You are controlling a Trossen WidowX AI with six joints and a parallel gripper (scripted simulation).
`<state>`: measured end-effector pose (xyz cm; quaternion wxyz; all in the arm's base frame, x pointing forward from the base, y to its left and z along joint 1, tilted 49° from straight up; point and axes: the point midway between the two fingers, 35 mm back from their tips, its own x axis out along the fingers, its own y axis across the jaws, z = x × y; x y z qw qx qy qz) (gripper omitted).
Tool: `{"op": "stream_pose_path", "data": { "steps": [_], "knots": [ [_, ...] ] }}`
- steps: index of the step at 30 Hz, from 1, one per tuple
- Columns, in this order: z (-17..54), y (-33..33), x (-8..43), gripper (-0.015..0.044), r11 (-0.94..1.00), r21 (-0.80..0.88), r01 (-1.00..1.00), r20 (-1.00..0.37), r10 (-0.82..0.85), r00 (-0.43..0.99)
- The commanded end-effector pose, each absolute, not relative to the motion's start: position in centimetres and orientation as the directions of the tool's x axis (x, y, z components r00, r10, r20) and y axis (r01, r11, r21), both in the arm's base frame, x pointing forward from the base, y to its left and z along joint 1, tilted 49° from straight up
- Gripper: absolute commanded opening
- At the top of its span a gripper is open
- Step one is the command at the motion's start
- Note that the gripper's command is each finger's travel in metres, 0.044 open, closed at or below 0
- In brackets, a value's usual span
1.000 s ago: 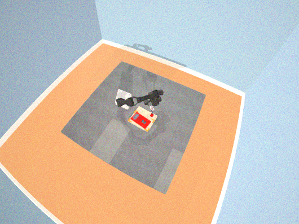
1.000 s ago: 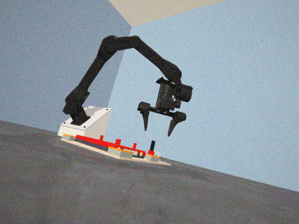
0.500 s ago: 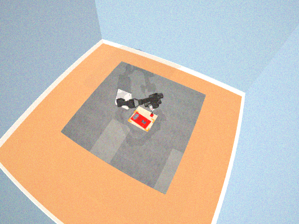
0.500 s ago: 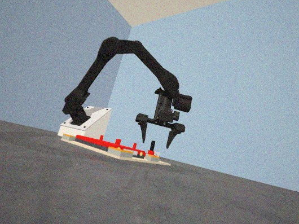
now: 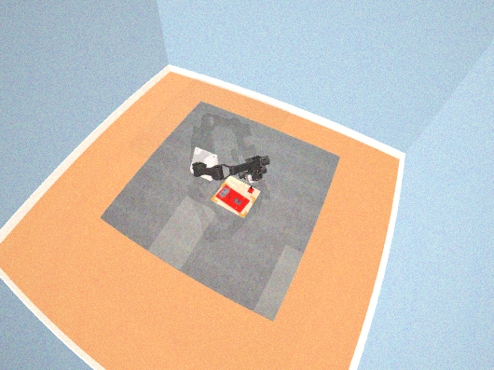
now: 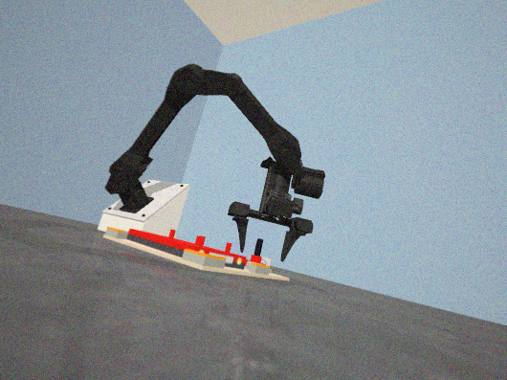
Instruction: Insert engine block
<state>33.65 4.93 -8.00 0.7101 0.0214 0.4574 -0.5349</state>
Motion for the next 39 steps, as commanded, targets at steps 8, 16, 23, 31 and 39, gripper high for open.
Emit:
{"op": "stream_pose_path", "data": {
  "steps": [8,16,23,31,39],
  "knots": [
    [-8.7,4.1,33.5,0.0335,0.425,-0.468,0.775,-0.666,-0.746,0.007],
    [-8.7,4.1,33.5,0.0145,0.425,-0.468,0.775,-0.666,-0.746,0.007],
    [-8.7,4.1,33.5,0.0098,0.425,-0.468,0.775,-0.666,-0.746,0.007],
    [-7.8,5.5,33.7,0.0000,0.428,-0.466,0.774,-0.669,-0.743,0.008],
    [-6.2,7.4,34.0,0.0000,0.430,-0.465,0.774,-0.671,-0.741,0.008]
  ]
}}
